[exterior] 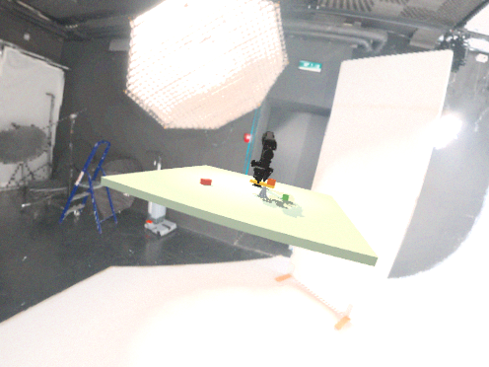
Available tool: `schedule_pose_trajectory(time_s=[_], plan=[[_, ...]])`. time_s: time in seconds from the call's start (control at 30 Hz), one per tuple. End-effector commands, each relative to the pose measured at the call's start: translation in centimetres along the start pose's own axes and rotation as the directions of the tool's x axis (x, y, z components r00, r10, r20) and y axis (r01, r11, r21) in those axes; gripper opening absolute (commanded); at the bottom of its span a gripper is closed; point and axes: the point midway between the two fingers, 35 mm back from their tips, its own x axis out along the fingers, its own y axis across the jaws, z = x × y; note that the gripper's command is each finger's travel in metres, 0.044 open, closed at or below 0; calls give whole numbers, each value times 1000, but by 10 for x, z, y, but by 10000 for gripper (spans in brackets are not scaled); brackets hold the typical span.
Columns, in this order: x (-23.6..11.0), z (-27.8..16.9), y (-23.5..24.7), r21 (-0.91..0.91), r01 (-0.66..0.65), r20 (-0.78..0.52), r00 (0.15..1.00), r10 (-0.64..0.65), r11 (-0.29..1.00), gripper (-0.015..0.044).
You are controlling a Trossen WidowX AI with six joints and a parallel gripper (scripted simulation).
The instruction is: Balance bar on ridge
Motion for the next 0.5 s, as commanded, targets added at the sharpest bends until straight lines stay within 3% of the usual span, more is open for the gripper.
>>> schedule_pose_trajectory(time_s=[0.0, 0.2, 0.47], plan=[[-28, -2, 5, 0, -17, -8, 1000, 17, 1000, 440], [-94, 0, 0, 0, -34, -16, 999, 34, 999, 440], [-96, 0, 0, 0, -34, -16, 999, 34, 999, 440]])
